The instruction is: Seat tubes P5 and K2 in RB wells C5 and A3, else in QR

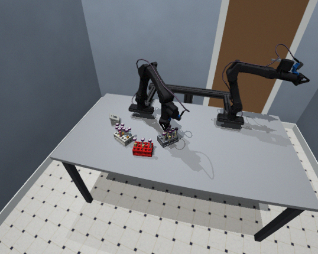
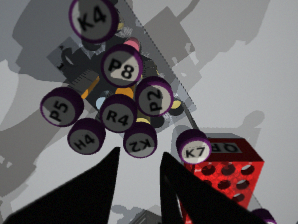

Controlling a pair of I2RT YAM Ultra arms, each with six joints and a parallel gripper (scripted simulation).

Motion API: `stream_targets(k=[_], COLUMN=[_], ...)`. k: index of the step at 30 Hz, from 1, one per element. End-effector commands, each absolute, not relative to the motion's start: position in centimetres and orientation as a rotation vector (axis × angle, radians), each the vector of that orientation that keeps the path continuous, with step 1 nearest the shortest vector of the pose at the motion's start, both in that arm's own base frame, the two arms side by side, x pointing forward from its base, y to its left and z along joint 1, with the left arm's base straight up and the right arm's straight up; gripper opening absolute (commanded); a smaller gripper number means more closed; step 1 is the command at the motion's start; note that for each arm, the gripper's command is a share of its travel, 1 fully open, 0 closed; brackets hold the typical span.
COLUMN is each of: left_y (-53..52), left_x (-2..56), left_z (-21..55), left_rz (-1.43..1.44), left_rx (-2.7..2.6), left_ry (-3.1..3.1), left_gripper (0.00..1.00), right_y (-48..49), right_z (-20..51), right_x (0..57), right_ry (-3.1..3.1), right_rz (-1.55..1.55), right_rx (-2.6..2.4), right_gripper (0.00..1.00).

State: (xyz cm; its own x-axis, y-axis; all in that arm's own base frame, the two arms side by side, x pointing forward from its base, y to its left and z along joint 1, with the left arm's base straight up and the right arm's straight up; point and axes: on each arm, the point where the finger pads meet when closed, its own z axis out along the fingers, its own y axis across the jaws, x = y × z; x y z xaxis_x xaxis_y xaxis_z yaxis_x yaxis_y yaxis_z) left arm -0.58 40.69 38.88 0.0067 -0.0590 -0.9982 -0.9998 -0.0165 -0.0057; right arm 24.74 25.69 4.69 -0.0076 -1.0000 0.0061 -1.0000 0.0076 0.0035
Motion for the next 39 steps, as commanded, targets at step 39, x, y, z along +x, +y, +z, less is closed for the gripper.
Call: stream_targets(k=[39], left_y=[39.8], left_x=[-0.7], left_z=[41.6], left_rz=[1.221], left_rx=[-1.221], left_ry=[1.202], left_gripper=[0.00], right_y=[25.2], right_z=[2.8], right_x=[25.0], right_ry=[-2.236], right_rz=[-0.004], right_rx=[2.200], right_gripper=[0.30])
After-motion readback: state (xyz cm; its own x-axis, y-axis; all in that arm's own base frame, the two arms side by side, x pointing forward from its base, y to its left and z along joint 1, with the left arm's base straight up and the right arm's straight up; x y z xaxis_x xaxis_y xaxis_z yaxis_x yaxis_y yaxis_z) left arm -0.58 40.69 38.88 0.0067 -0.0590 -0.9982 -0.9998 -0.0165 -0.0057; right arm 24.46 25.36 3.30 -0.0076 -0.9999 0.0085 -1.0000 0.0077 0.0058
